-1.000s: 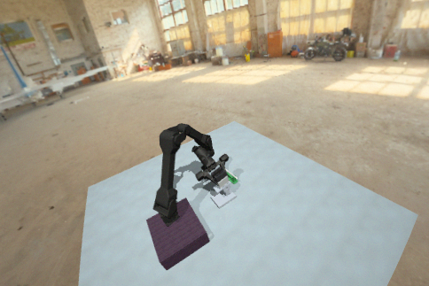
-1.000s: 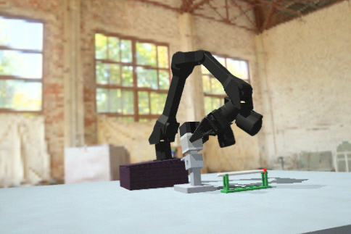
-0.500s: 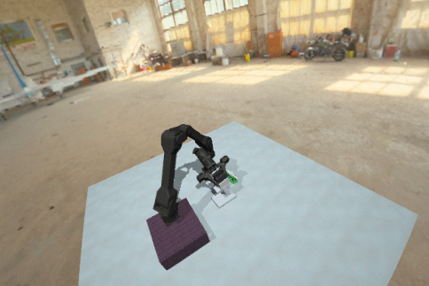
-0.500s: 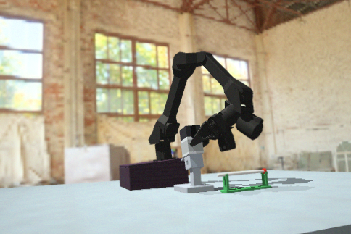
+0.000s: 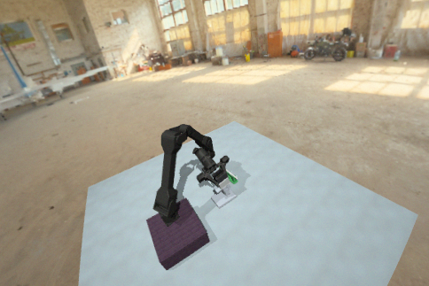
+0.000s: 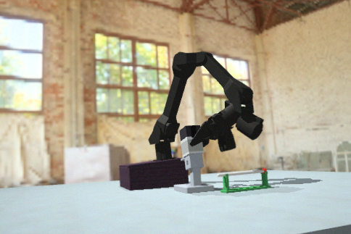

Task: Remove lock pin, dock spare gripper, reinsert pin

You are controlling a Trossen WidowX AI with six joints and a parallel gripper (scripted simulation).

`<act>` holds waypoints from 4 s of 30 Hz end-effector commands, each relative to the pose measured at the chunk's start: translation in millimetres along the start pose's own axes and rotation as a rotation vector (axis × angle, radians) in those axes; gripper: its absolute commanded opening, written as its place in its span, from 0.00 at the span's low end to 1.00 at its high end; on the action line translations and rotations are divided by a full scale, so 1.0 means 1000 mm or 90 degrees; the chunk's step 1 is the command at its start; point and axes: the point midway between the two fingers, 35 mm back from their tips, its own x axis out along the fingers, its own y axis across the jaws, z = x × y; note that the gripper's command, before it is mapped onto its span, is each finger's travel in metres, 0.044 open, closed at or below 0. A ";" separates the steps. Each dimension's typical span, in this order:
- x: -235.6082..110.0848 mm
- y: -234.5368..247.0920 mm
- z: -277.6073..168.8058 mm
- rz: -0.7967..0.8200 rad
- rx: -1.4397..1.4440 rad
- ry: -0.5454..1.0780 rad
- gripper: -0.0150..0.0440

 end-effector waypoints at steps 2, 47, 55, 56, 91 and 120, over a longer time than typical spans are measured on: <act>0.000 0.000 0.000 0.000 0.000 0.000 0.74; -0.035 0.005 -0.077 -0.019 -0.031 -0.005 1.00; -0.041 0.002 -0.090 -0.036 -0.032 -0.022 1.00; -0.042 0.002 -0.092 -0.038 -0.032 -0.025 1.00; -0.164 0.042 -0.059 -0.210 -0.035 -0.235 0.56; -0.078 -0.104 0.053 0.059 -0.100 -0.493 0.56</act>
